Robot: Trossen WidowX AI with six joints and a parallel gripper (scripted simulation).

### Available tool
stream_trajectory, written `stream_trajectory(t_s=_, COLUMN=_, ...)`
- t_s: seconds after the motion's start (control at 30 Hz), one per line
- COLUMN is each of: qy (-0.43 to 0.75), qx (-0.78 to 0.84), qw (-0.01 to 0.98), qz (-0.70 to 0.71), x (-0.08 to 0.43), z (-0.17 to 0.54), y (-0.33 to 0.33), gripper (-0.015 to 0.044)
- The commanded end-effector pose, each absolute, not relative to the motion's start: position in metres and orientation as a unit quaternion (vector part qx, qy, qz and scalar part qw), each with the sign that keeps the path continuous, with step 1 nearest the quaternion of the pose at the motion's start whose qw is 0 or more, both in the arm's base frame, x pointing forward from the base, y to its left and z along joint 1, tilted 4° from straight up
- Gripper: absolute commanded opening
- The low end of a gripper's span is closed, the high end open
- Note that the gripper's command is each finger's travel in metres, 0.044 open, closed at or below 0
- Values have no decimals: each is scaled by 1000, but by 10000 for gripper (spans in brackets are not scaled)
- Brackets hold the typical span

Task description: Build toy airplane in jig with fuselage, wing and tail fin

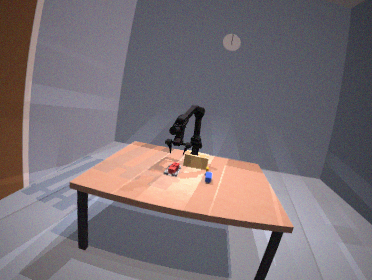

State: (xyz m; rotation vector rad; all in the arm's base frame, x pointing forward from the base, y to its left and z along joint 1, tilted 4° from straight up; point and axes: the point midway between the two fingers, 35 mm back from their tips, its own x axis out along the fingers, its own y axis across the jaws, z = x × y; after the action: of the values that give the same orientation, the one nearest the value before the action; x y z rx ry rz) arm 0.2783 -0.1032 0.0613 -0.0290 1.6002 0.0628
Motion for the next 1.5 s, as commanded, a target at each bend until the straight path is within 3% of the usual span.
stream_trajectory(t_s=0.0, qy=717, qx=-19, qw=695, qz=49, x=295, z=61, y=-72, gripper=440)
stream_trajectory(t_s=0.3, qy=717, qx=-13, qw=696, qz=43, x=330, z=60, y=52, gripper=440)
stream_trajectory(t_s=0.53, qy=715, qx=-3, qw=698, qz=32, x=323, z=58, y=157, gripper=440)
stream_trajectory(t_s=1.47, qy=715, qx=-3, qw=698, qz=32, x=320, z=-9, y=163, gripper=440)
